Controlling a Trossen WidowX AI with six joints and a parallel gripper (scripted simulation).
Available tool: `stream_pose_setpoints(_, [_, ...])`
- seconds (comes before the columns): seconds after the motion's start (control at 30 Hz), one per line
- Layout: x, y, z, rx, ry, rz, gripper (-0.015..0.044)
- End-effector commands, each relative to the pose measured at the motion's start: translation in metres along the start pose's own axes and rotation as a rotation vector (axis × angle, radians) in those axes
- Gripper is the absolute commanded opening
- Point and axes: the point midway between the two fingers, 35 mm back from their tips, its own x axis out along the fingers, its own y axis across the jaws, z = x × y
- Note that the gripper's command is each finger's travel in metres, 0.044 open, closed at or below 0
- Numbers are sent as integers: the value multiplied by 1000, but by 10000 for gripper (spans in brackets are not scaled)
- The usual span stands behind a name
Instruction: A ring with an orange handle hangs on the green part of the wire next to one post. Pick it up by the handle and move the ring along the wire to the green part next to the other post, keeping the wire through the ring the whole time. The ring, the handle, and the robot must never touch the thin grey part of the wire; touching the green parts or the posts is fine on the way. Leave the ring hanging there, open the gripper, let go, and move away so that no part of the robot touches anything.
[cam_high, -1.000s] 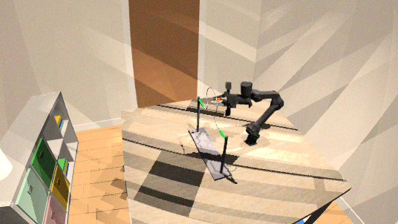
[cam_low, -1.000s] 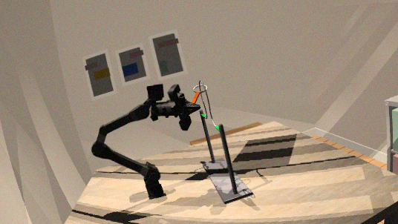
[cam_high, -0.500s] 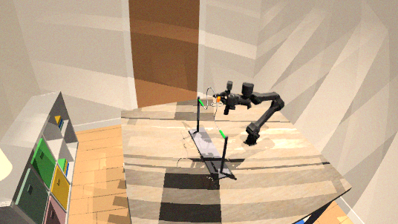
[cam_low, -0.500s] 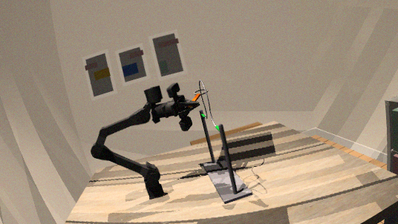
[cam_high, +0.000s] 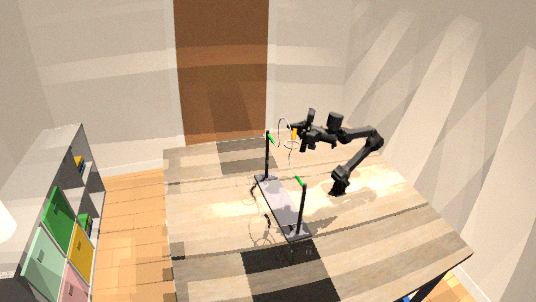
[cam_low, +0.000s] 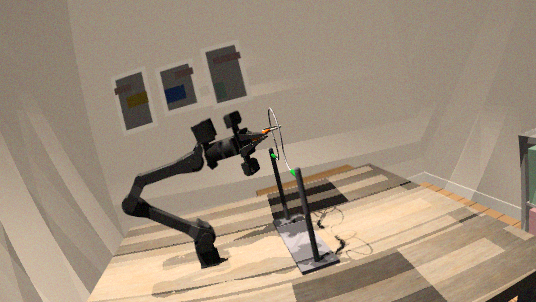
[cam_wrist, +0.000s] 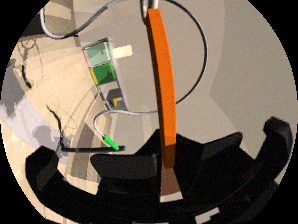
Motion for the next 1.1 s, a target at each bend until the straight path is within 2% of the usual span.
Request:
stream_pose_setpoints(0.0, [-1,0,0,-44,-8,-24,-150])
stream_pose_setpoints(1.07, [0,-14,2,-343,-46,-215,-150])
